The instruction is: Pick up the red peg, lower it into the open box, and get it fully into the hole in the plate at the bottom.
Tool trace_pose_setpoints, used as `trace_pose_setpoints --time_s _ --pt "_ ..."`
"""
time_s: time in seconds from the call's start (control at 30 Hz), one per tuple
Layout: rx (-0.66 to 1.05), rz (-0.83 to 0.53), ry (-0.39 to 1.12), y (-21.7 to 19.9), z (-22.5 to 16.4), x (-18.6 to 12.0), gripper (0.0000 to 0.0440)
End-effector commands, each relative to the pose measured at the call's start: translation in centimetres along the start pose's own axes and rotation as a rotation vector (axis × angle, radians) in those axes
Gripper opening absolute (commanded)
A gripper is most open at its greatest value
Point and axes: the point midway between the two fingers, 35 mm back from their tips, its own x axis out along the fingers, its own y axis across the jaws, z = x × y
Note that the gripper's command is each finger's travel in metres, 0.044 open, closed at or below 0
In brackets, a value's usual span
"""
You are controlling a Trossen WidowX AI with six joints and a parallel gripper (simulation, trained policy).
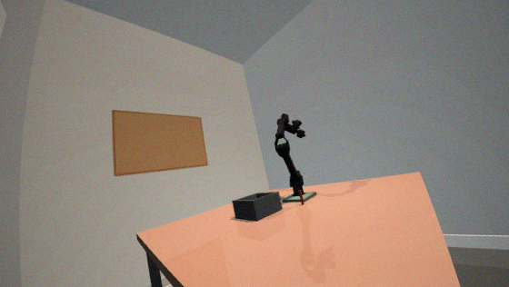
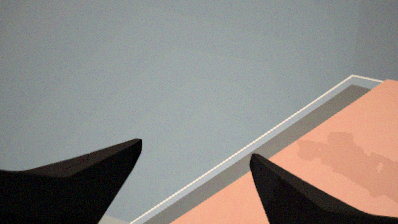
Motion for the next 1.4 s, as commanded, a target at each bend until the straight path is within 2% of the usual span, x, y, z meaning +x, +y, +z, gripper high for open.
trace_pose_setpoints --time_s 0.0,0.07,0.37,0.63,1.03,1.37 --pt "-0.016 0.003 0.009 0.1 -0.3 0.1 0.0420" --pt "-0.055 0.015 0.041 0.4 -1.2 0.1 0.0440" --pt "-0.259 0.100 0.262 2.5 -8.5 0.2 0.0440" --pt "-0.456 0.188 0.438 3.6 -15.2 -1.6 0.0440" --pt "-0.765 0.353 0.652 3.2 -24.2 -7.1 0.0440" --pt "-1.017 0.519 0.785 0.7 -29.6 -13.1 0.0440"
